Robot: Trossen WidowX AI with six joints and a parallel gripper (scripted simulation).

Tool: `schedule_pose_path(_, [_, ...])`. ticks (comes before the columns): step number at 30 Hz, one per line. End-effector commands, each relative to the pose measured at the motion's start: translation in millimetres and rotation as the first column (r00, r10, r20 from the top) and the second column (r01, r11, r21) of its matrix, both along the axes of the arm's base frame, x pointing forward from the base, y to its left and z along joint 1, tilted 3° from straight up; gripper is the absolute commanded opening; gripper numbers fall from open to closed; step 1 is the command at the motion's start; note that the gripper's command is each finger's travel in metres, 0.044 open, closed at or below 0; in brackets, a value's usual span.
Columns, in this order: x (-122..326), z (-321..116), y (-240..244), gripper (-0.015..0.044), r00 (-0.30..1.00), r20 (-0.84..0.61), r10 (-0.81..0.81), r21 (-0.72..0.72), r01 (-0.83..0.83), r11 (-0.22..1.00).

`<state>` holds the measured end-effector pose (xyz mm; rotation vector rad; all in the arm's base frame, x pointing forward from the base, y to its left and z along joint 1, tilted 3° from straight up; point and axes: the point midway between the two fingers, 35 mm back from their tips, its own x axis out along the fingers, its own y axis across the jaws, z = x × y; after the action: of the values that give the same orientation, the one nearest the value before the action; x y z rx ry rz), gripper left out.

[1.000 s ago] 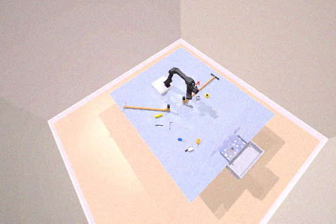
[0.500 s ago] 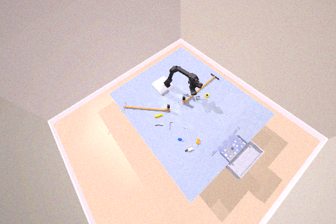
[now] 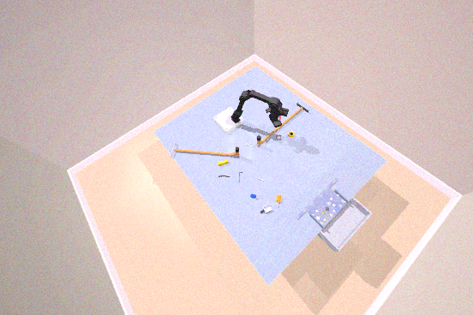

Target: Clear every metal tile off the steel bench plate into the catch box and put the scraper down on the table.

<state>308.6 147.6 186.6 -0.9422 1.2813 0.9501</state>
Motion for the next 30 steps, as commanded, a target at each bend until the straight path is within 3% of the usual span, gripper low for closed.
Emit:
schedule_pose_path(1, [-9.4,1.0,12.7,0.0,0.998,0.008,0.063,-0.003,-0.063,0.998])
schedule_pose_path(22, [-64.7,0.8,78.5,0.0,0.933,0.021,0.358,-0.009,-0.358,0.934])
schedule_pose_path(30, [-65.1,-5.2,81.9,0.0,0.93,0.022,0.367,-0.01,-0.367,0.93])
